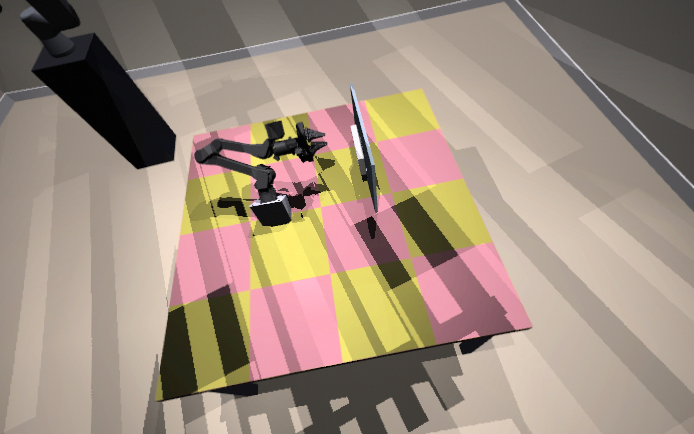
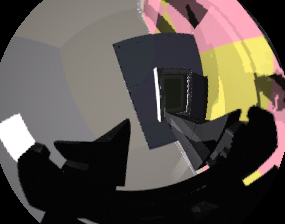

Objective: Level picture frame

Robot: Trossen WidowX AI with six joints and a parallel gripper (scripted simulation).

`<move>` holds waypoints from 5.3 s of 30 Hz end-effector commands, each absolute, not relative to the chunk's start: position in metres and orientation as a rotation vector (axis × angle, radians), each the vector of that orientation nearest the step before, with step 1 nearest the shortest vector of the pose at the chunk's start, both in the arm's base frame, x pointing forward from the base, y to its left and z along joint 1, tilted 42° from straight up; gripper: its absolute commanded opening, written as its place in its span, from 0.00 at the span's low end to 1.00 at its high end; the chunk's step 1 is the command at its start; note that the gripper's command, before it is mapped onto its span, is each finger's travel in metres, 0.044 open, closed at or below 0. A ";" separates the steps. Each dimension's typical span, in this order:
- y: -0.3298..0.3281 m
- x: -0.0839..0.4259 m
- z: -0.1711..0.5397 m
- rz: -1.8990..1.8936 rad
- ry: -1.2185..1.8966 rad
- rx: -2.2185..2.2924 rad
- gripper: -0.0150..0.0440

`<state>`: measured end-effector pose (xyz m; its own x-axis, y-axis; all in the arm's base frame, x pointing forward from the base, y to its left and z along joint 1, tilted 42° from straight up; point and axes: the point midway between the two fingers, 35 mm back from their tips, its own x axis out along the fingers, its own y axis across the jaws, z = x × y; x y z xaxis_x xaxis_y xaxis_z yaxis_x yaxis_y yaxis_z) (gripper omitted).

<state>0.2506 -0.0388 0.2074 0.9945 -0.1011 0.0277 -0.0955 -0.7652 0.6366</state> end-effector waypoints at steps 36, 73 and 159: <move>-0.018 0.258 0.186 -0.024 -0.130 2.446 0.69; 0.001 0.307 0.175 -0.018 -0.132 2.450 0.69; -0.008 0.376 0.169 -0.004 -0.137 2.454 0.52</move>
